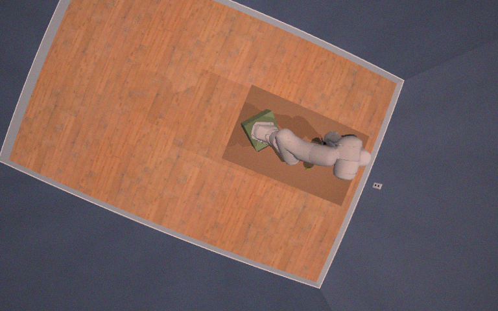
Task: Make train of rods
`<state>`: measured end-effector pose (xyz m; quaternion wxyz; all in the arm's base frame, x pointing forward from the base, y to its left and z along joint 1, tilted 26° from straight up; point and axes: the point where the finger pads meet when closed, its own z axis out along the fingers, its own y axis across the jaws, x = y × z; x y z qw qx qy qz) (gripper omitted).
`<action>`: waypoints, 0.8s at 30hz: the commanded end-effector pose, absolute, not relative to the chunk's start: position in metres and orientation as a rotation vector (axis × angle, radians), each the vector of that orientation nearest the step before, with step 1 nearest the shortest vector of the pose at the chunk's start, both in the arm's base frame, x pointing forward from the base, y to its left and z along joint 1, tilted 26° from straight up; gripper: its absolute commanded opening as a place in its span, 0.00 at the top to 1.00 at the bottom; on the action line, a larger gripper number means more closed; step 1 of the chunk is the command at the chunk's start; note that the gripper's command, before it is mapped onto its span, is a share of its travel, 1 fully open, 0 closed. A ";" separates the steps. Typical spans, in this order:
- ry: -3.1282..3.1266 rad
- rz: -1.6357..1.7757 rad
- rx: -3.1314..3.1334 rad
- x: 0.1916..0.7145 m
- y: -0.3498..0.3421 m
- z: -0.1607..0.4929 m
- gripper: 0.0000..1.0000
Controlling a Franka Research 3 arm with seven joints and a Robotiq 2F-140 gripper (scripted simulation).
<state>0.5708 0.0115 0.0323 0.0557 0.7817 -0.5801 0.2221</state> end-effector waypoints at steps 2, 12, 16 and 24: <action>-1.777 0.676 2.367 0.572 0.012 0.033 0.97; -1.783 0.676 2.363 0.573 0.012 0.032 0.97; -1.783 0.676 2.363 0.573 0.012 0.032 0.97; -1.783 0.676 2.363 0.573 0.012 0.032 0.97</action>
